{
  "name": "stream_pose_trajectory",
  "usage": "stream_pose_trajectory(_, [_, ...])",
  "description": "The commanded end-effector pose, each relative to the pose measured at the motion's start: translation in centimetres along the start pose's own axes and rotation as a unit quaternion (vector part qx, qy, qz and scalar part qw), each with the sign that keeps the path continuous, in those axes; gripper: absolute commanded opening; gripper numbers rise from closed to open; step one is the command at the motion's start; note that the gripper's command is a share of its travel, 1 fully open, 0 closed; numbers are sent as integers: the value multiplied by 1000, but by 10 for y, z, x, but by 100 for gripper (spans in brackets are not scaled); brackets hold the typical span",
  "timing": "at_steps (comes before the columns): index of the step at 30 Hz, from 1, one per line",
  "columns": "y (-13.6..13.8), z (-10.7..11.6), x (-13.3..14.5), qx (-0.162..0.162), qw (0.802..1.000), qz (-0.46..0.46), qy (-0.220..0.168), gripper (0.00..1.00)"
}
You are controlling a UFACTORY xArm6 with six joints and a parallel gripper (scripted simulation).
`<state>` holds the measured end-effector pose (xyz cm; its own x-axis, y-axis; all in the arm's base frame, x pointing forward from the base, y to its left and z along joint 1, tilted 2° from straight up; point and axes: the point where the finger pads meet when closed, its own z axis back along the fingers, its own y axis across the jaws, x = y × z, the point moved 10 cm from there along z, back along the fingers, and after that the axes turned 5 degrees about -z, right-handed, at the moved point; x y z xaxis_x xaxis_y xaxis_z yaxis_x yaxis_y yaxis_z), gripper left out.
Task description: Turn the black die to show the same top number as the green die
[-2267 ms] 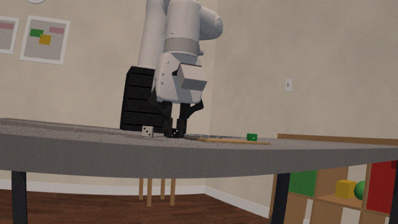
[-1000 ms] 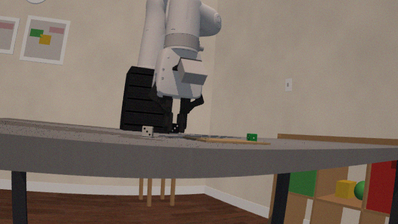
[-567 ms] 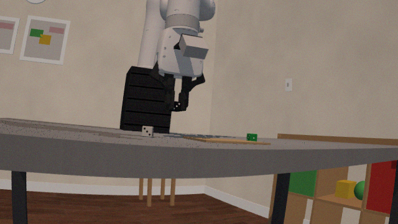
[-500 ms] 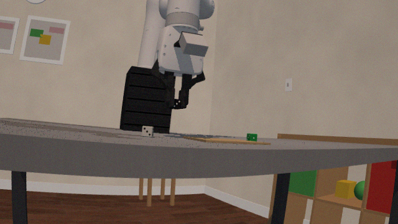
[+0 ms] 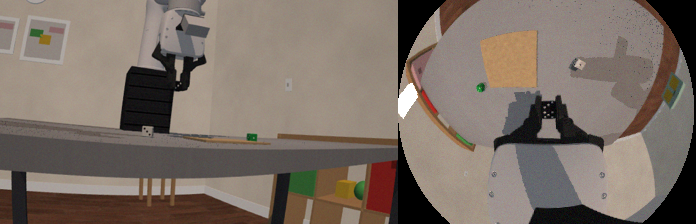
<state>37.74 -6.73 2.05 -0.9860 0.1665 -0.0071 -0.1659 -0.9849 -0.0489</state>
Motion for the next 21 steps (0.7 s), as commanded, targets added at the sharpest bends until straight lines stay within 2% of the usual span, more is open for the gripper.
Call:
stream_pose_trajectory(1, [-2,2,-2,7,1000,-1,-4,15])
stream_pose_trajectory(6, [-4,1,-3,7,1000,14,-4,15])
stream_pose_trajectory(14, [-23,0,-11,6,986,165,-5,15])
stream_pose_trajectory(16, [-23,0,-11,6,986,165,-5,15])
stream_pose_trajectory(18, [-31,0,-14,6,973,229,-5,15])
stream_pose_trajectory(21, [-37,-1,-17,5,962,274,-5,15])
